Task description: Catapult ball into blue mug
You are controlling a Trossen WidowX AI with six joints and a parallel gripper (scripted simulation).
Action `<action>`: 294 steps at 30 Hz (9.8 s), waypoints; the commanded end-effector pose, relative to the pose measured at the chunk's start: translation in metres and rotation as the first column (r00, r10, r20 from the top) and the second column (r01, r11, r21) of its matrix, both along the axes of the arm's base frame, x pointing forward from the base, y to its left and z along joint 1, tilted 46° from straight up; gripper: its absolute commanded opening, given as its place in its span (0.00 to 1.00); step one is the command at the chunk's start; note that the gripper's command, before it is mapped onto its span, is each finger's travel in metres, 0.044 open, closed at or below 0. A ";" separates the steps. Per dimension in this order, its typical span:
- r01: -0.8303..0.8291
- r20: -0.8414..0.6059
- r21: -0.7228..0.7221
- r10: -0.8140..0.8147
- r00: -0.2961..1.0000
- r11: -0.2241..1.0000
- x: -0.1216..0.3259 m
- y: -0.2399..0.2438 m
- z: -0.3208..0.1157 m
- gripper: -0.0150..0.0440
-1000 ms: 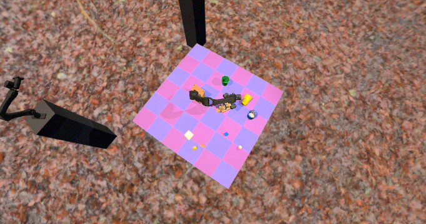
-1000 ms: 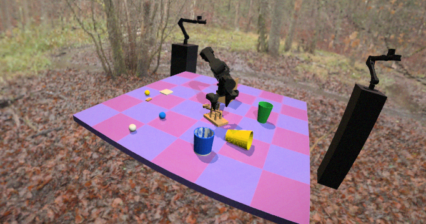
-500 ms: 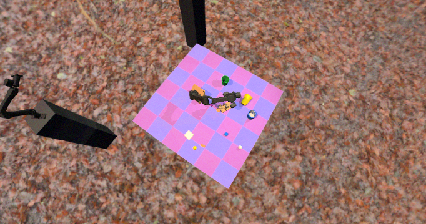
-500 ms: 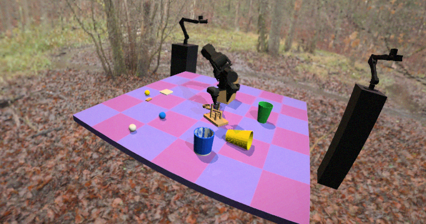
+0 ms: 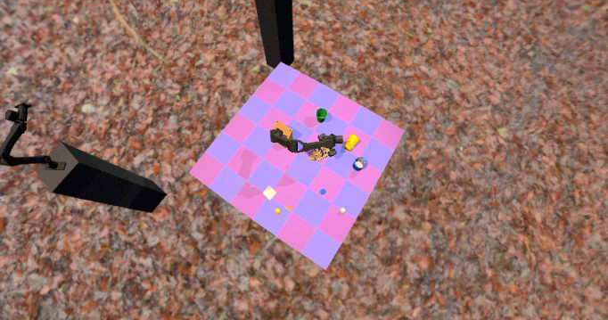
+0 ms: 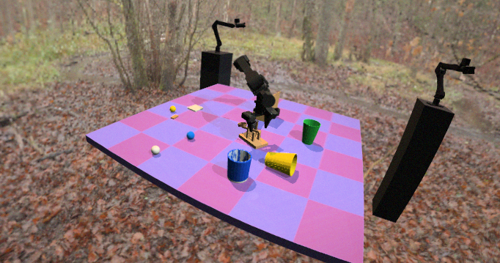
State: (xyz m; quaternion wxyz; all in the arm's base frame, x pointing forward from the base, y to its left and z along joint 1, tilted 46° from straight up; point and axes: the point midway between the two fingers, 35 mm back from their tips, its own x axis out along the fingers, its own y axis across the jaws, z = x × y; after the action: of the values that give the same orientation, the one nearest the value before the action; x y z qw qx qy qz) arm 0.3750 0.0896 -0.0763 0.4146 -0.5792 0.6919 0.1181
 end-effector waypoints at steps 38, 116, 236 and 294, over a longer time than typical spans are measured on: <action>0.002 0.000 -0.002 -0.002 1.000 1.000 0.000 -0.033 -0.031 0.56; 0.543 0.545 0.187 -0.546 0.636 0.819 0.017 -0.041 -0.015 0.25; 0.549 0.545 0.193 -0.555 0.629 0.813 0.015 -0.012 0.016 0.25; 0.557 0.537 0.189 -0.560 0.631 0.809 0.013 0.026 0.053 1.00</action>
State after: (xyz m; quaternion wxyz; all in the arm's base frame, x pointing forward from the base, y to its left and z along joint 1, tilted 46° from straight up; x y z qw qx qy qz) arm 0.3906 0.0863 -0.0512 0.6111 -0.3455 0.6844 -0.1968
